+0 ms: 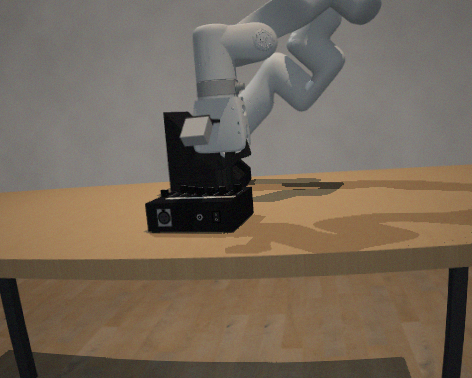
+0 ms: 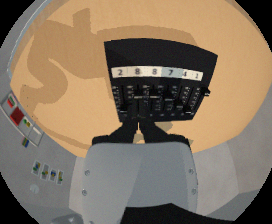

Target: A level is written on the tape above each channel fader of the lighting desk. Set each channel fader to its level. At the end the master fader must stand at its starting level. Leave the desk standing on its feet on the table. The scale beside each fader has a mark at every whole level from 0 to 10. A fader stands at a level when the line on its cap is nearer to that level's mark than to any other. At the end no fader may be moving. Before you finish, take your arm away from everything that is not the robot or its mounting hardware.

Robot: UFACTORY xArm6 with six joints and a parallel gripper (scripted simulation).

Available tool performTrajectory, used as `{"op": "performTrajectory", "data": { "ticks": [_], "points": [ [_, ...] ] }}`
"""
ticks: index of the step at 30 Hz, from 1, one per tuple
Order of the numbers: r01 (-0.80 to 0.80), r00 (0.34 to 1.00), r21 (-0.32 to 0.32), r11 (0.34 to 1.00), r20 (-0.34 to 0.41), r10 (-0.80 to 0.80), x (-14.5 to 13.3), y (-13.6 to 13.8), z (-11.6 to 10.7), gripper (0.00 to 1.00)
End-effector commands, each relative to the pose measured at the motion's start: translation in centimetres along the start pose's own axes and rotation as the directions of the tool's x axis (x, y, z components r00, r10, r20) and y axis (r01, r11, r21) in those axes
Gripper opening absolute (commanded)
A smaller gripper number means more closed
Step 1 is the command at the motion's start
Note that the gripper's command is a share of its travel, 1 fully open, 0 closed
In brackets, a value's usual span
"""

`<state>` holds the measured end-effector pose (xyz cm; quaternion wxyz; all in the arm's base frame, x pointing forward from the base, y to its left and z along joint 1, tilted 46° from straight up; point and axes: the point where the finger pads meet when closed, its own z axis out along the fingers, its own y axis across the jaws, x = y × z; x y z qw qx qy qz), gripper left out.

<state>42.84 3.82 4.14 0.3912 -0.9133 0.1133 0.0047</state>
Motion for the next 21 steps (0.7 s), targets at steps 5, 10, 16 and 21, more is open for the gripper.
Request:
{"op": "performTrajectory", "data": {
  "ticks": [5,10,16,21],
  "points": [
    [0.001,1.000,0.000,1.000,-0.003,-0.001,0.09,-0.02,-0.11,0.00],
    [0.001,1.000,0.000,1.000,-0.003,-0.001,-0.12,-0.02,-0.11,0.00],
    [0.001,1.000,0.000,1.000,-0.003,-0.001,-0.36,-0.02,-0.11,0.00],
    [0.001,1.000,0.000,1.000,-0.003,-0.001,-0.48,-0.02,-0.11,0.00]
  ]
}}
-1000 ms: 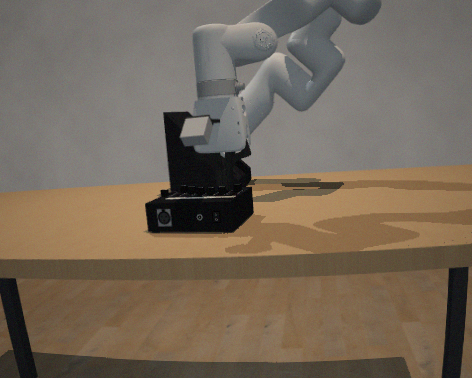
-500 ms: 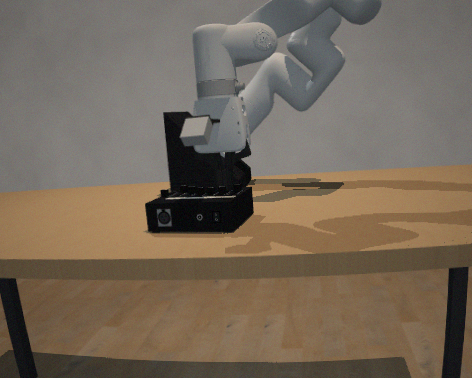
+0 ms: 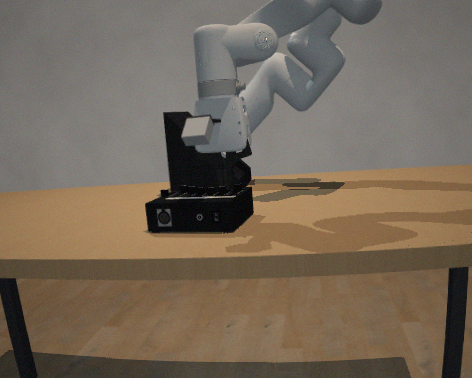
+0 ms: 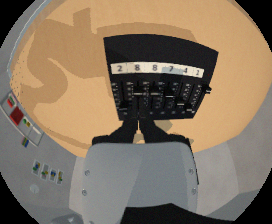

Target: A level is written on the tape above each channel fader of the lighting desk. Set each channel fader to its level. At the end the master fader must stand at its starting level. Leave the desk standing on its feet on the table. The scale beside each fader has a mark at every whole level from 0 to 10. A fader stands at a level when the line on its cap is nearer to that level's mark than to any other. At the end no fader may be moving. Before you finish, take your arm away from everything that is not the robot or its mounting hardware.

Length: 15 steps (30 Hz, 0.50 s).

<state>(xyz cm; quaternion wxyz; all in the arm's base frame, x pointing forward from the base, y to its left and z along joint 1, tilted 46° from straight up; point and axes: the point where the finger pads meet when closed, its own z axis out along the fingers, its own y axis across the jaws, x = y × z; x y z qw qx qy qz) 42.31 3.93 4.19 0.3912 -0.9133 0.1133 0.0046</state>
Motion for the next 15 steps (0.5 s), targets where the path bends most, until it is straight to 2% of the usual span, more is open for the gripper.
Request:
{"op": "performTrajectory", "data": {
  "ticks": [1,11,15],
  "points": [
    [0.001,1.000,0.000,1.000,-0.003,-0.001,0.1,0.0,-0.1,0.00],
    [0.001,1.000,0.000,1.000,-0.003,-0.001,0.1,0.0,-0.9,0.00],
    [0.001,1.000,0.000,1.000,-0.003,-0.001,0.1,0.0,-2.1,0.00]
  ]
}}
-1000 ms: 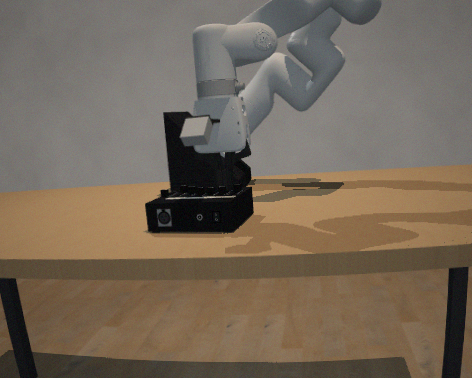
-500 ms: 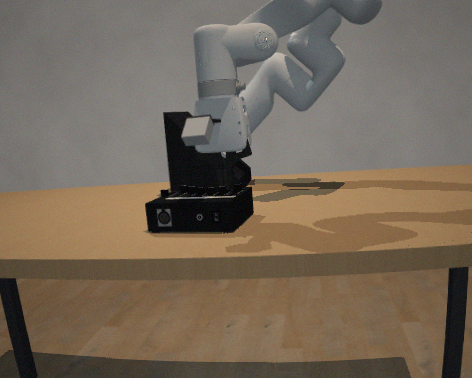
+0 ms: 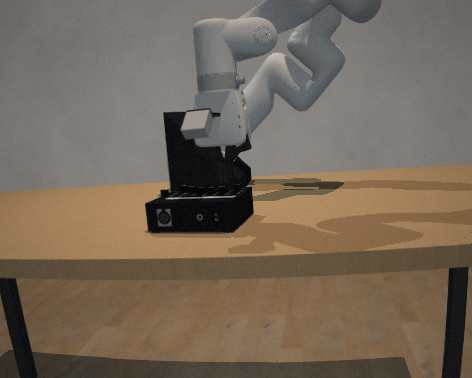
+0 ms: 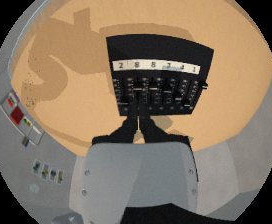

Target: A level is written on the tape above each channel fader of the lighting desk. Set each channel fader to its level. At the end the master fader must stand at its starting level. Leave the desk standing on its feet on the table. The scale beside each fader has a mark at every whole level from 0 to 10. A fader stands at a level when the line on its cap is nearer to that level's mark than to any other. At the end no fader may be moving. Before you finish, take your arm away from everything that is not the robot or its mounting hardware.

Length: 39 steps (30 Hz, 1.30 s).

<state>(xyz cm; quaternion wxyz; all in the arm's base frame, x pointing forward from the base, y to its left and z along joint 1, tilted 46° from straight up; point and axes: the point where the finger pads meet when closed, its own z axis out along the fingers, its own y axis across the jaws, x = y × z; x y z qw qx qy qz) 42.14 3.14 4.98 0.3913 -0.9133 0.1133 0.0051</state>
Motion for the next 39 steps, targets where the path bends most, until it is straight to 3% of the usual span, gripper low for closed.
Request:
{"op": "performTrajectory", "data": {
  "ticks": [1,9,23,24,31,39],
  "points": [
    [0.001,1.000,-0.001,1.000,-0.004,-0.001,0.1,0.0,-1.2,0.00],
    [0.001,1.000,-0.001,1.000,-0.004,-0.001,0.1,0.0,-2.9,0.00],
    [0.001,1.000,-0.001,1.000,-0.004,-0.001,0.1,0.0,-3.0,0.00],
    [0.001,1.000,-0.001,1.000,-0.004,-0.001,0.1,0.0,-3.0,1.00],
    [0.001,1.000,-0.001,1.000,-0.004,-0.001,0.1,0.0,-3.5,1.00],
    [0.001,1.000,-0.001,1.000,-0.004,-0.001,0.1,0.0,-6.6,1.00]
  ]
}}
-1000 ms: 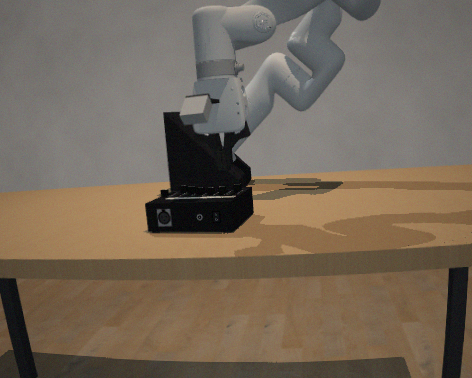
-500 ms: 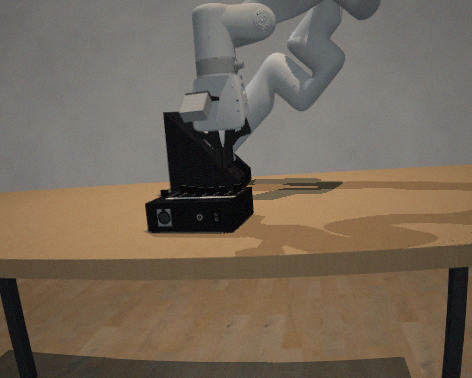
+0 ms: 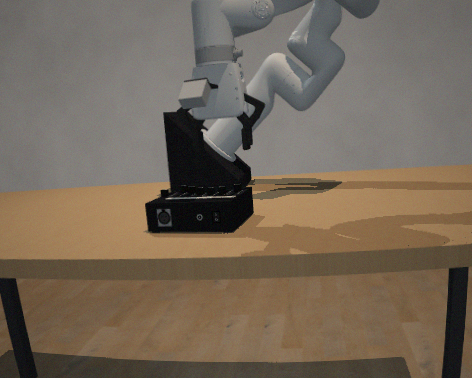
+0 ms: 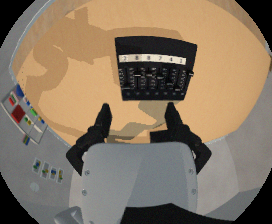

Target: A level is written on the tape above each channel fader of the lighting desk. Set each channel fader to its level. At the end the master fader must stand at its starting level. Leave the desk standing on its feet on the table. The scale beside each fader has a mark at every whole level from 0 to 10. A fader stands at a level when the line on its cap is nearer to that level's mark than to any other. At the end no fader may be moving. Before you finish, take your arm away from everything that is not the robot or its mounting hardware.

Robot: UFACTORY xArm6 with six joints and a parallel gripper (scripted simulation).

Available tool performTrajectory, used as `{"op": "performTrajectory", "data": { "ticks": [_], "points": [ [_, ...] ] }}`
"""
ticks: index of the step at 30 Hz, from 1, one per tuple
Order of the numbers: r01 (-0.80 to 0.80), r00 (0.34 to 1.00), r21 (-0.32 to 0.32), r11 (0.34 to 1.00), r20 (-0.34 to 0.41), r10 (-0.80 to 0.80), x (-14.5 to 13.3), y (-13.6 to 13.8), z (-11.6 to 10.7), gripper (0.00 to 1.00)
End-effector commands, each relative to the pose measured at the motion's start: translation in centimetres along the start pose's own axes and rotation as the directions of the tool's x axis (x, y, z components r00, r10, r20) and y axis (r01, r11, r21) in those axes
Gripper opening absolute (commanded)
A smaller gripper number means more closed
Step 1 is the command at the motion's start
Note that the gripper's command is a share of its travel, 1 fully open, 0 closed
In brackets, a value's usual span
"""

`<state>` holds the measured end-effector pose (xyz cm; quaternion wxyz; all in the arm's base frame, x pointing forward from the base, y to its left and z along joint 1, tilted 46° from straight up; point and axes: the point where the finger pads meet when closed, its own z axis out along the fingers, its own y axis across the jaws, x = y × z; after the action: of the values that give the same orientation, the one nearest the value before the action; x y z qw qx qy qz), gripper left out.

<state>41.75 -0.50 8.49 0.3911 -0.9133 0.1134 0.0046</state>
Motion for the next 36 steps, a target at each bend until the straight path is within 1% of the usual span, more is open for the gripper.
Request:
{"op": "performTrajectory", "data": {
  "ticks": [1,6,8,14,36],
  "points": [
    [0.001,1.000,0.000,1.000,-0.003,-0.001,0.1,0.0,-2.0,1.00],
    [0.001,1.000,0.000,1.000,-0.003,-0.001,0.1,0.0,-4.3,1.00],
    [0.001,1.000,0.000,1.000,-0.003,-0.001,0.1,0.0,-4.3,1.00],
    [0.001,1.000,0.000,1.000,-0.003,-0.001,0.1,0.0,-5.7,1.00],
    [0.001,1.000,0.000,1.000,-0.003,-0.001,0.1,0.0,-5.9,1.00]
  ]
}}
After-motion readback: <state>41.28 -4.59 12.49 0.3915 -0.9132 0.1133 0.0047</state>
